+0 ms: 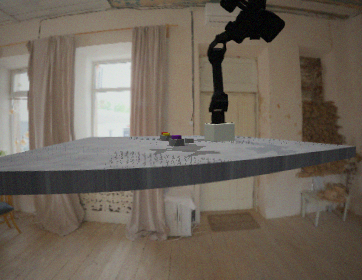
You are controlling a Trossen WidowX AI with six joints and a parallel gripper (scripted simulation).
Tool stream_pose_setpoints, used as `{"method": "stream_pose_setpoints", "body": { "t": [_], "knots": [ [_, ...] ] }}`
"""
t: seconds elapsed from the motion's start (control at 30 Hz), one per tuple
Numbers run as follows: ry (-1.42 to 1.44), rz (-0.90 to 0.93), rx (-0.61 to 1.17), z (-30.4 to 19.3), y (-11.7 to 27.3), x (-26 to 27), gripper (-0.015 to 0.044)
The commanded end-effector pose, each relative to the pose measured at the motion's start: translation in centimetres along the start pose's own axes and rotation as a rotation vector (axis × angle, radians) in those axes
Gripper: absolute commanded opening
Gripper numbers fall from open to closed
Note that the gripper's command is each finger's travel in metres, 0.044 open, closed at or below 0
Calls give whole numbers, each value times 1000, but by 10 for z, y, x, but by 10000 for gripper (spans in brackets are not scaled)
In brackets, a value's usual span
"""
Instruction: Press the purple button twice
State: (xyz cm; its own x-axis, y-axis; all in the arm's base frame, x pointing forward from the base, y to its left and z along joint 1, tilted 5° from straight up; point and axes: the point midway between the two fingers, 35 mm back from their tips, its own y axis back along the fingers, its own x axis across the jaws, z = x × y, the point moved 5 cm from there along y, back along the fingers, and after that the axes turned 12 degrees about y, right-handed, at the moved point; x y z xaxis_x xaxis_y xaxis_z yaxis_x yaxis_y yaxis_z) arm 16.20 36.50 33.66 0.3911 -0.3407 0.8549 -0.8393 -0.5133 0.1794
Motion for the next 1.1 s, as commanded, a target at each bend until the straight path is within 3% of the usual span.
{"method": "stream_pose_setpoints", "body": {
  "t": [0.0, 0.17, 0.53, 0.8, 1.07],
  "knots": [
    [22, -6, -7, 3, -2, 0, 400],
    [510, -202, -144, 74, -42, -5, 400],
    [1042, -636, -190, 186, -61, -10, 400],
    [1271, -990, -59, 262, -46, -14, 400],
    [1357, -1290, 234, 325, -11, -18, 400]
  ]
}}
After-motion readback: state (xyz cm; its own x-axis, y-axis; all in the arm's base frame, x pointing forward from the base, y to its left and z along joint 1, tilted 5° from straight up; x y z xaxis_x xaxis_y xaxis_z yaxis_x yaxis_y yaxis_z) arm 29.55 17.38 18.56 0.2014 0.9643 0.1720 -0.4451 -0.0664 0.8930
